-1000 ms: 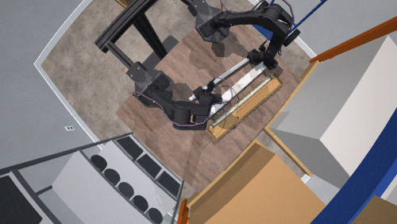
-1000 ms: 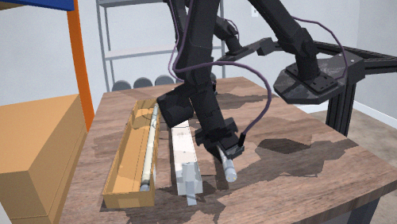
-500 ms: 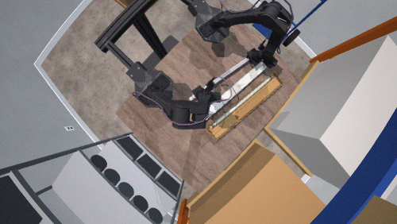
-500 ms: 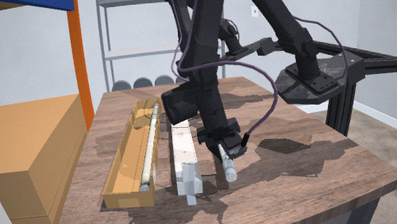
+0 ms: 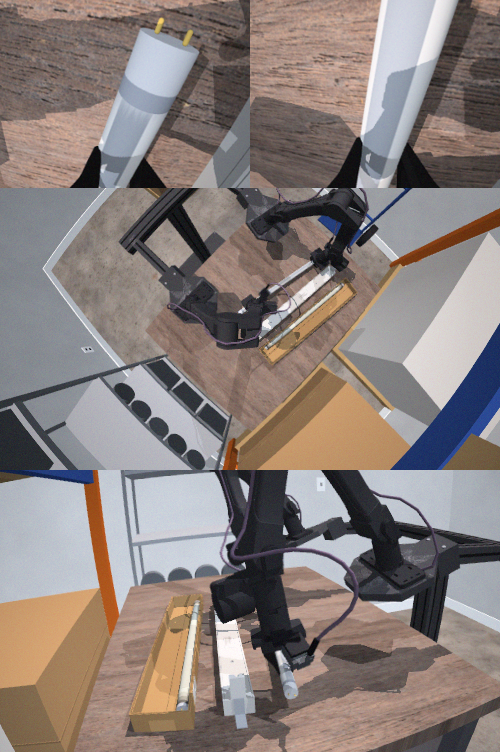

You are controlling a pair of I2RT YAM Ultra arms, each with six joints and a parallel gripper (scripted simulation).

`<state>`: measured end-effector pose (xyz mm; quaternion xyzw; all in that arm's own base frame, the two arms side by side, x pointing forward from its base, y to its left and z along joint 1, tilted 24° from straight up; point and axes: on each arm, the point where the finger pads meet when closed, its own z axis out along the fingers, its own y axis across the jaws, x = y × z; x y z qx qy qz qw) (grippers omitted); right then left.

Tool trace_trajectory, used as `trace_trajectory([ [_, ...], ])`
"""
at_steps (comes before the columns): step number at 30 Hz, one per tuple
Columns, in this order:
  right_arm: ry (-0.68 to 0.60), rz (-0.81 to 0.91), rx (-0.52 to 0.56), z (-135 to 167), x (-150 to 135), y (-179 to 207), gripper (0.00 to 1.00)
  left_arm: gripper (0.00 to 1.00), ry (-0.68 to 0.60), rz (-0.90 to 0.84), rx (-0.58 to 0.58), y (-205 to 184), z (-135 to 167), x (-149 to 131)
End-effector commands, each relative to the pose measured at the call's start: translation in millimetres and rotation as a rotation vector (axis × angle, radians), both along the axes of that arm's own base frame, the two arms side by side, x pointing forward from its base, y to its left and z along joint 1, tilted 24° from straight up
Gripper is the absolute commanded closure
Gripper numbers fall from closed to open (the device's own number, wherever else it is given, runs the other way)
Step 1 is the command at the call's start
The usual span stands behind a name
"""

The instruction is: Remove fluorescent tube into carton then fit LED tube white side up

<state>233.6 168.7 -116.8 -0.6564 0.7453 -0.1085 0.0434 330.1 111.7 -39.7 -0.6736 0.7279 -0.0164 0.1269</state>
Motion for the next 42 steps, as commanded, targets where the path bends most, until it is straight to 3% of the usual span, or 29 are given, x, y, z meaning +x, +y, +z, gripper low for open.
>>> trace_trajectory([
  [1, -0.060, 0.010, 0.018, 7.4, 1.7, 7.0, 0.89, 0.89, -0.062, -0.005, 0.012, 4.9, 6.0, 4.6],
  [4, -0.033, 0.021, 0.013, 6.6, -3.2, 6.0, 0.89, 0.89, -0.027, 0.005, 0.021, 6.3, 4.1, -3.6],
  [18, -0.156, 0.016, -0.004, 3.5, -0.5, 4.9, 0.89, 0.89, -0.169, -0.025, 0.006, 4.7, 6.7, 5.0],
  [21, -0.125, 0.030, -0.011, 1.4, -6.2, 3.3, 0.89, 0.89, -0.129, -0.013, 0.011, 5.4, 3.1, -4.0],
  [22, -0.158, 0.018, -0.015, 0.2, -2.9, 2.6, 0.89, 0.89, -0.179, -0.026, 0.005, 4.6, 6.5, 4.3],
  [35, -0.231, 0.025, -0.037, -3.6, -5.6, -0.4, 0.89, 0.89, -0.261, -0.040, 0.003, 4.9, 7.2, 4.0],
  [38, -0.213, 0.037, -0.027, 0.5, -7.5, 2.1, 0.89, 0.89, -0.215, -0.027, 0.005, 5.6, 1.5, -4.5],
  [42, -0.258, 0.028, -0.041, -3.6, -5.9, -0.6, 0.89, 0.89, -0.287, -0.044, 0.002, 5.0, 6.9, 3.4],
])
